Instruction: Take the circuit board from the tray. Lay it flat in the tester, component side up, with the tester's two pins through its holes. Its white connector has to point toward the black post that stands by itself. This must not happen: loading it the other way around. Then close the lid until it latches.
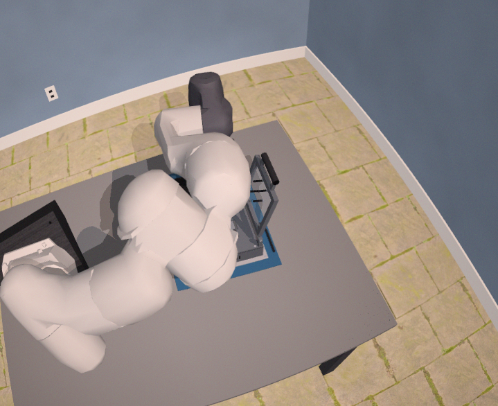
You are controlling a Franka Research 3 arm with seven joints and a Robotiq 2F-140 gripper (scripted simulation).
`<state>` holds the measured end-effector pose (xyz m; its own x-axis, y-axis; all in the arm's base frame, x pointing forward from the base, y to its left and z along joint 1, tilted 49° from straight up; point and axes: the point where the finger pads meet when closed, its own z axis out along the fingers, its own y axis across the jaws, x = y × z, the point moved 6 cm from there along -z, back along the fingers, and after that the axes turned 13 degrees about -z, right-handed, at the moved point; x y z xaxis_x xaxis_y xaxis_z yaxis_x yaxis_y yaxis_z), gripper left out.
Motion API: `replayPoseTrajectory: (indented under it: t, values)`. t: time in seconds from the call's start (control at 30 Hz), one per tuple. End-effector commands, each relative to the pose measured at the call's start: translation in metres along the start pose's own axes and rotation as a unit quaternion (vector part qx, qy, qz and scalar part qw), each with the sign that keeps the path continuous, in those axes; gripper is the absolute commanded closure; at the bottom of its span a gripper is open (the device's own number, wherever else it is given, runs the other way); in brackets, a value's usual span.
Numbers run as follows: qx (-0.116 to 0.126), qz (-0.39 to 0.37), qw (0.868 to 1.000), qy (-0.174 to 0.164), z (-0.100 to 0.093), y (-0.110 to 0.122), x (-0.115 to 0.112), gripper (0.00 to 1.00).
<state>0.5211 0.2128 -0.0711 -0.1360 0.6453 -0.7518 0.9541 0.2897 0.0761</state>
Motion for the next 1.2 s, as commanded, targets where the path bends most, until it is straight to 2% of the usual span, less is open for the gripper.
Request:
replayPoseTrajectory:
  t: [0.0, 1.17]
  values:
    - [0.0, 0.001, 1.0, 0.001, 0.0018, -0.0008, 0.0007, 0.42]
    - [0.0, 0.001, 1.0, 0.001, 0.0062, -0.0009, 0.0007, 0.42]
